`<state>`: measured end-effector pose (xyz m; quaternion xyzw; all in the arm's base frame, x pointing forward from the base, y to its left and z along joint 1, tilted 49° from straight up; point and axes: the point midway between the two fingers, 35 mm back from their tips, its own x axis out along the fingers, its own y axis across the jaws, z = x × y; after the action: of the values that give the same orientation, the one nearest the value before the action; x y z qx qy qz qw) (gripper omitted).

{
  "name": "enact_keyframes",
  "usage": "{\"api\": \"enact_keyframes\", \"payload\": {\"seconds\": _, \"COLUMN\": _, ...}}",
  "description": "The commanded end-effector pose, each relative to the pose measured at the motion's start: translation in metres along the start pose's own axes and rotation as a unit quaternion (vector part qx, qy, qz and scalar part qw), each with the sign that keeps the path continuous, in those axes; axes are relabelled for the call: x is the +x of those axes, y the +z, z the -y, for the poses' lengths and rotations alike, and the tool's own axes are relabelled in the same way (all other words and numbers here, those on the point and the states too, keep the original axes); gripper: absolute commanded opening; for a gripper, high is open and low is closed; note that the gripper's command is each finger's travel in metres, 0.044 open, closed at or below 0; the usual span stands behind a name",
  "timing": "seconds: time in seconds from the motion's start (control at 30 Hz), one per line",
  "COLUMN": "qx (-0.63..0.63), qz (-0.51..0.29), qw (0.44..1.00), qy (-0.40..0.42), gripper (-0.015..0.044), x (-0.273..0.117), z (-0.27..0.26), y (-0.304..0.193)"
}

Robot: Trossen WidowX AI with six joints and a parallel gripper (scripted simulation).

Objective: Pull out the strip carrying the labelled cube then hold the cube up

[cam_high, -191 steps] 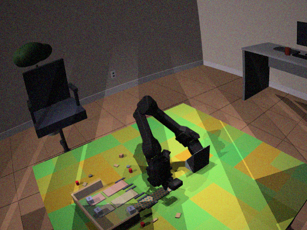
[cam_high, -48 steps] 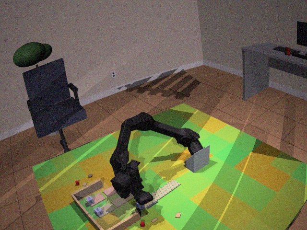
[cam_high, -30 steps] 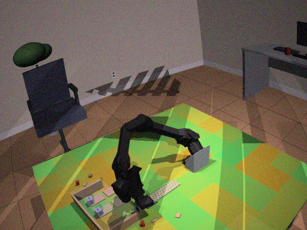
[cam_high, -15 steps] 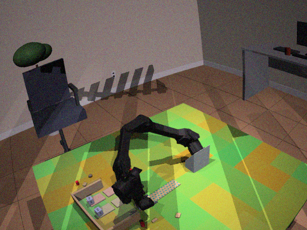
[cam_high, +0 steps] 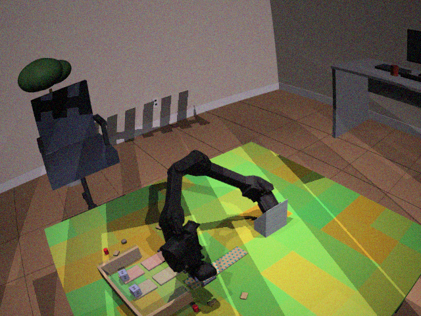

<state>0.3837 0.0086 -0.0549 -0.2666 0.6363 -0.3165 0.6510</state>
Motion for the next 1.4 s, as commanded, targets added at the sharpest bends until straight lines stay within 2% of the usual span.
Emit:
{"api": "enact_keyframes", "payload": {"seconds": 0.0, "qx": -0.002, "qz": 0.001, "qw": 1.0, "qy": 0.001, "gripper": 0.0, "x": -0.012, "z": 0.001, "y": -0.016}}
{"api": "enact_keyframes", "payload": {"seconds": 0.17, "qx": -0.002, "qz": 0.0, "qw": 1.0, "qy": 0.0, "gripper": 0.0, "x": -0.023, "z": 0.005, "y": -0.034}}
{"api": "enact_keyframes", "payload": {"seconds": 0.77, "qx": -0.003, "qz": 0.0, "qw": 1.0, "qy": 0.0, "gripper": 0.0, "x": -0.023, "z": 0.014, "y": -0.082}}
{"api": "enact_keyframes", "payload": {"seconds": 0.87, "qx": -0.003, "qz": 0.0, "qw": 1.0, "qy": 0.0, "gripper": 0.0, "x": -0.027, "z": 0.014, "y": -0.082}}
{"api": "enact_keyframes", "payload": {"seconds": 1.07, "qx": -0.003, "qz": 0.0, "qw": 1.0, "qy": 0.001, "gripper": 0.0, "x": -0.058, "z": 0.014, "y": -0.082}}
{"api": "enact_keyframes", "payload": {"seconds": 1.37, "qx": -0.003, "qz": 0.0, "qw": 1.0, "qy": 0.001, "gripper": 0.0, "x": -0.059, "z": 0.014, "y": -0.083}}
